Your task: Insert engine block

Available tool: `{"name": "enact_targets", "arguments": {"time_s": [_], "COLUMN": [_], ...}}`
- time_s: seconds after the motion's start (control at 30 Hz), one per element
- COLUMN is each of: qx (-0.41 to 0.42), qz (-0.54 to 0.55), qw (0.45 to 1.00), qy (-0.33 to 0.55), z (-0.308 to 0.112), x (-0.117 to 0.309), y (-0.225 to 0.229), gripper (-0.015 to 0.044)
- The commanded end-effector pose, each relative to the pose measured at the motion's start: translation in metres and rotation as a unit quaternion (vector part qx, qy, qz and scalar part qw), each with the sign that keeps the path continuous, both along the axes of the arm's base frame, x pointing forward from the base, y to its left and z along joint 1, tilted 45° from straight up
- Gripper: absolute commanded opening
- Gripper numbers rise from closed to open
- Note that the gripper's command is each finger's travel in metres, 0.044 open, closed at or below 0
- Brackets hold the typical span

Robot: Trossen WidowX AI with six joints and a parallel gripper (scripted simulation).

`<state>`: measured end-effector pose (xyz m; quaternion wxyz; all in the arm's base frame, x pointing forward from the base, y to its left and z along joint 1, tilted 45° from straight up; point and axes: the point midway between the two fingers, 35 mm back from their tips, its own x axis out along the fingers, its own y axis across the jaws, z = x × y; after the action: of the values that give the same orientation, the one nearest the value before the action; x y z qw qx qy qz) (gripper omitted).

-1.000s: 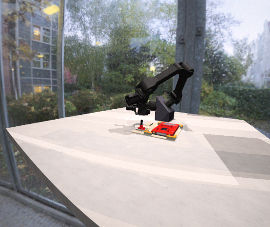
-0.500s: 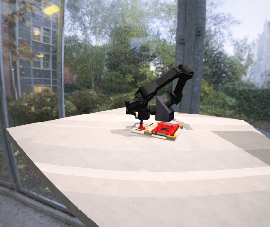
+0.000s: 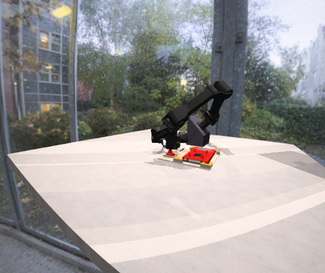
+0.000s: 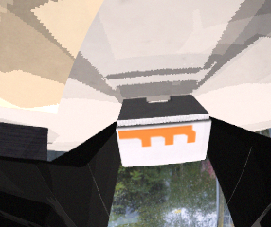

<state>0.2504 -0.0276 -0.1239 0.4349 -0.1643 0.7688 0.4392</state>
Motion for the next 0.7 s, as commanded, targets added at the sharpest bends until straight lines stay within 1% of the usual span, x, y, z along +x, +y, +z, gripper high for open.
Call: {"name": "enact_targets", "arguments": {"time_s": [0.0, 0.13, 0.67], "qx": [0.0, 0.0, -0.004], "qz": [-0.001, -0.001, 0.001], "qw": [1.0, 1.0, 1.0], "qy": [0.004, 0.004, 0.003], "z": [-0.0069, -0.004, -0.0022], "x": [-0.0018, -0.0009, -0.0007], "y": [0.0054, 0.0033, 0.0018], "gripper": [0.0, 0.0, 0.042]}}
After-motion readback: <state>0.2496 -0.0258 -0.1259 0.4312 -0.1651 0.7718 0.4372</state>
